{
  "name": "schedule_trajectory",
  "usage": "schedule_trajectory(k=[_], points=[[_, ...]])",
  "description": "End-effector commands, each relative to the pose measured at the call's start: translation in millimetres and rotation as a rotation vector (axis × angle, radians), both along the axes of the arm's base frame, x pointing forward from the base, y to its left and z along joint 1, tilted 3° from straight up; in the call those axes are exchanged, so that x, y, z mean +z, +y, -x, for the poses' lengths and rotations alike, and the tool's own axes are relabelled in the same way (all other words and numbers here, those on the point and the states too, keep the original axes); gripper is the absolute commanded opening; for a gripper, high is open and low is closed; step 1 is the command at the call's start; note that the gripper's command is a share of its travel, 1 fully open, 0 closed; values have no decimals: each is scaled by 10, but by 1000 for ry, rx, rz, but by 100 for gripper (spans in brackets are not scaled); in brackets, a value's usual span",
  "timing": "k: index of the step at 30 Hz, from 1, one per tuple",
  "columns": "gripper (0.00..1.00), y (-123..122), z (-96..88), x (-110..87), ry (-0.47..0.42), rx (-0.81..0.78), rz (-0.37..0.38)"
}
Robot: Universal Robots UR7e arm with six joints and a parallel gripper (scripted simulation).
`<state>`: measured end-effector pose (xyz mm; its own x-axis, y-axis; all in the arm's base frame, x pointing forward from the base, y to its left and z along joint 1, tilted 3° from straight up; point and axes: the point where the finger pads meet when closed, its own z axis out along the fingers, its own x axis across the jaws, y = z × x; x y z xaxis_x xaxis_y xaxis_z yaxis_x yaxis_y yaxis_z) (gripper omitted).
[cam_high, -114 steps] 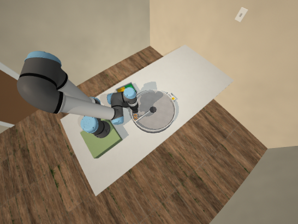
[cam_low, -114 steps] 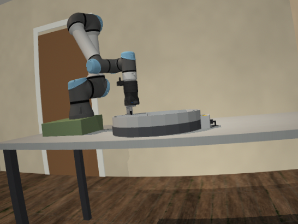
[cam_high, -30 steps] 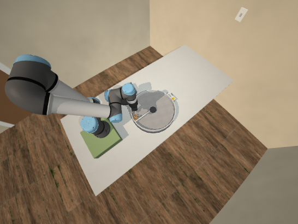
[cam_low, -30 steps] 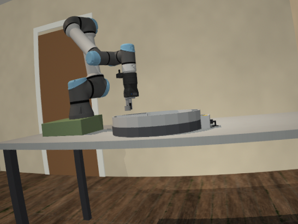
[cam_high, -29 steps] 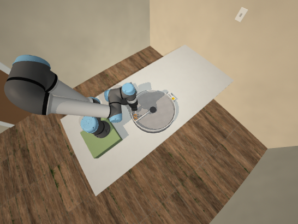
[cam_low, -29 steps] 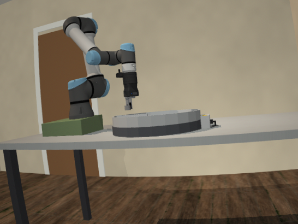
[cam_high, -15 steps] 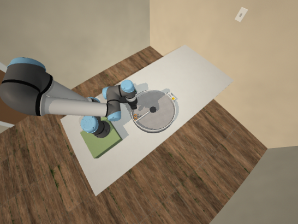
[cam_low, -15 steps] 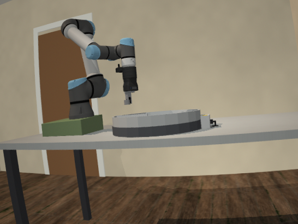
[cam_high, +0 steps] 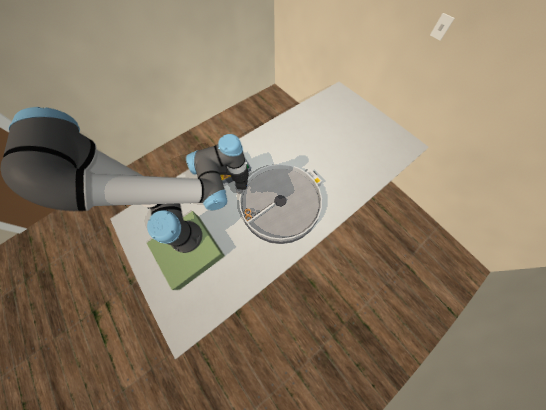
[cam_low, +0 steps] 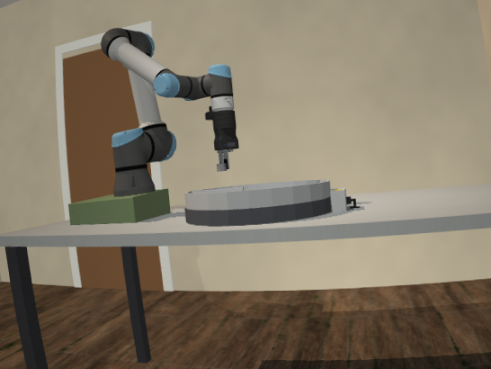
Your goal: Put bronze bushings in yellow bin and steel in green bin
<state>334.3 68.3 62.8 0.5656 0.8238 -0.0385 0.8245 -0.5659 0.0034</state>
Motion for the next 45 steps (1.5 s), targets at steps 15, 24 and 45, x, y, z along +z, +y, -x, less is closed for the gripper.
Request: schedule_trajectory(k=[15, 24, 45], points=[[0, 935, -297, -48, -9, -324, 17], [0, 1445, -451, -72, -16, -498, 20], [0, 2464, -759, -122, -29, -847, 27]])
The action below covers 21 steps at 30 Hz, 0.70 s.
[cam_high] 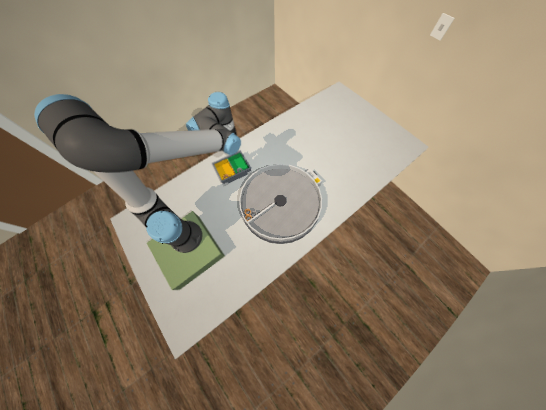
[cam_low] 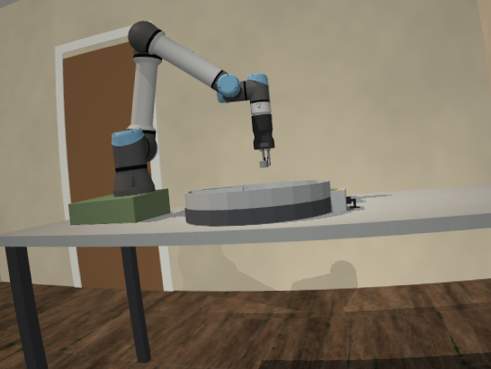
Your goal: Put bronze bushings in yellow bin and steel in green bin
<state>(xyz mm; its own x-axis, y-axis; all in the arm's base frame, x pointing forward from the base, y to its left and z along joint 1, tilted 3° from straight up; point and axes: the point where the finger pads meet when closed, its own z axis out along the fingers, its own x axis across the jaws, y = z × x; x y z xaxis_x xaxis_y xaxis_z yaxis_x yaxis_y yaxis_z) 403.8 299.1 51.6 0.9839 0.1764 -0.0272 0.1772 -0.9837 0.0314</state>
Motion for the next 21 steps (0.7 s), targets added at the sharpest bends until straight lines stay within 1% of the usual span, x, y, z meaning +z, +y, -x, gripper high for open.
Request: schedule_trajectory(k=[1, 18, 21], points=[[0, 156, -63, -10, -1, -56, 9], [0, 146, -58, -6, -1, -56, 8], [0, 139, -55, -170, -1, -56, 8]])
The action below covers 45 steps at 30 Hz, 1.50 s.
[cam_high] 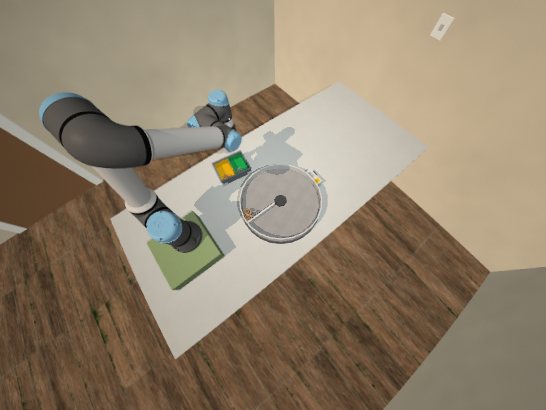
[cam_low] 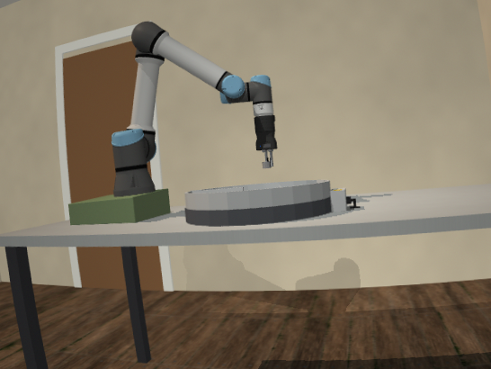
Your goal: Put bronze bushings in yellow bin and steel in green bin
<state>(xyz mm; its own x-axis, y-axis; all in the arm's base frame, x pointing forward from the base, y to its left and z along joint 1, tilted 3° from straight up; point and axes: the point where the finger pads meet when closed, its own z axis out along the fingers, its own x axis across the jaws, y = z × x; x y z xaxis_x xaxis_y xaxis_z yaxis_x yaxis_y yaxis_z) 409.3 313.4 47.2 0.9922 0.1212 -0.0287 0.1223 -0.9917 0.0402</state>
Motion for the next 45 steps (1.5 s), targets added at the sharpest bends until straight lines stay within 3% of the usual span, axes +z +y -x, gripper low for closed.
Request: schedule_trajectory(k=[1, 9, 12, 15, 20, 45], points=[[0, -6, 1, -180, -1, 0, -1], [0, -13, 4, -343, -1, 0, -1], [0, -20, 8, -506, -1, 0, -1], [0, -20, 8, -506, -1, 0, -1], [0, -32, 14, -778, -1, 0, -1], [0, -26, 13, -874, -1, 0, -1]])
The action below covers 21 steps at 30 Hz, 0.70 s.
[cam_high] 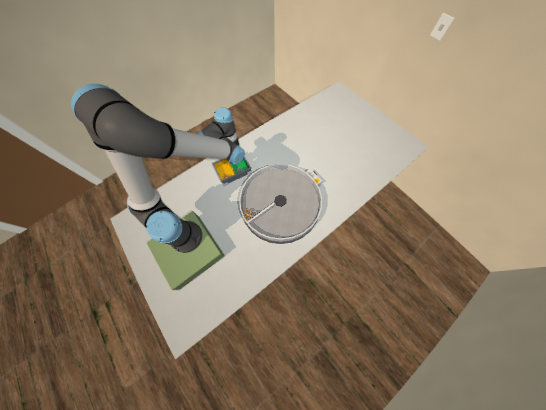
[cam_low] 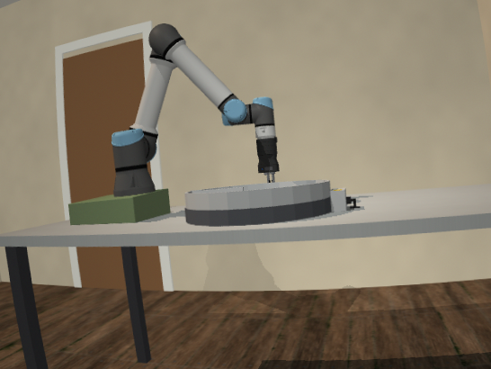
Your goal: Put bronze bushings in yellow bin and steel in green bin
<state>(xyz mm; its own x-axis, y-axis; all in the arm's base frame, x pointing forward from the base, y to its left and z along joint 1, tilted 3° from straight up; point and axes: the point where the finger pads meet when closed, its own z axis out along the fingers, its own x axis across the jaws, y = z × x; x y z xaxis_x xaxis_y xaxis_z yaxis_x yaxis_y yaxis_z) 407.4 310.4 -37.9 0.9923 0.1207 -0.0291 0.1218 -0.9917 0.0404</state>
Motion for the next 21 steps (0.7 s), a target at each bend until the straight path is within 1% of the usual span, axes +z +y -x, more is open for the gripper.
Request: schedule_trajectory(k=[1, 11, 21], points=[[0, 5, -6, -35, -2, 0, -1], [0, 5, -6, -48, -2, 0, -1], [0, 3, -4, -107, -2, 0, -1]])
